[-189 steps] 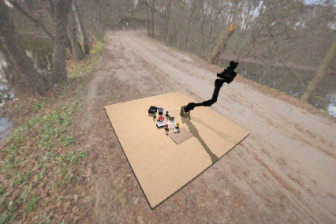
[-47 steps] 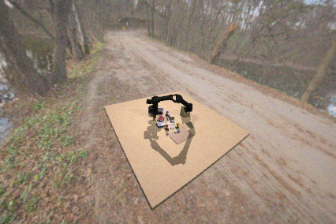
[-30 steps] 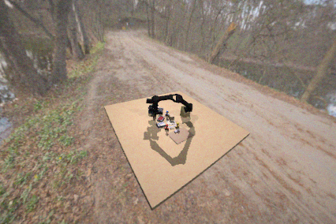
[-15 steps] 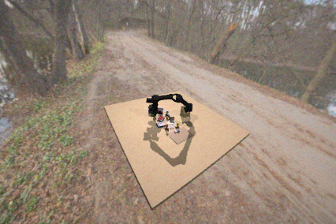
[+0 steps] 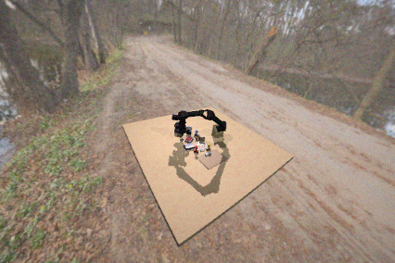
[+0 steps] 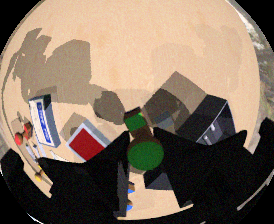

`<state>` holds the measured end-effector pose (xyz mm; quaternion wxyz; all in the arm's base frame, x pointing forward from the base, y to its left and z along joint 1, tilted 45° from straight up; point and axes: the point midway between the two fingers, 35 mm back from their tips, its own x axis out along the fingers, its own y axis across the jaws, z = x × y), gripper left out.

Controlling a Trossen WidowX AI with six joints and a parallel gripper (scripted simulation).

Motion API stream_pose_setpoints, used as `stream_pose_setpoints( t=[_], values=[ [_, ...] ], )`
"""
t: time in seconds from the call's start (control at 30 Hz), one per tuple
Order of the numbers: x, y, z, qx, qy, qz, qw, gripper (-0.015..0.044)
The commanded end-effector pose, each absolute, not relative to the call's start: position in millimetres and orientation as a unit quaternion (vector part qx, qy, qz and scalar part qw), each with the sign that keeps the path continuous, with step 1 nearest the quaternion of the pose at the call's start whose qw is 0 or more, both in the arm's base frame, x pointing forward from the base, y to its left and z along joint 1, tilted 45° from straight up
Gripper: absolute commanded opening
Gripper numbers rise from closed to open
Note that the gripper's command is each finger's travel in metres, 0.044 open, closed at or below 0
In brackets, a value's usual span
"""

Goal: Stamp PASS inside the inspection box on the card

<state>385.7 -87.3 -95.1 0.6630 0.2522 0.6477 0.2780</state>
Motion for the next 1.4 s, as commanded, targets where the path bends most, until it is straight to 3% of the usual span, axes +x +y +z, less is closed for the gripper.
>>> stream_pose_setpoints(
  t=[0.0,1.37],
  values=[
    [386,-89,-94,0.248,0.648,0.280,0.664,0.0000],
    [386,-103,-79,0.248,0.648,0.279,0.664,0.0000]
  ],
)
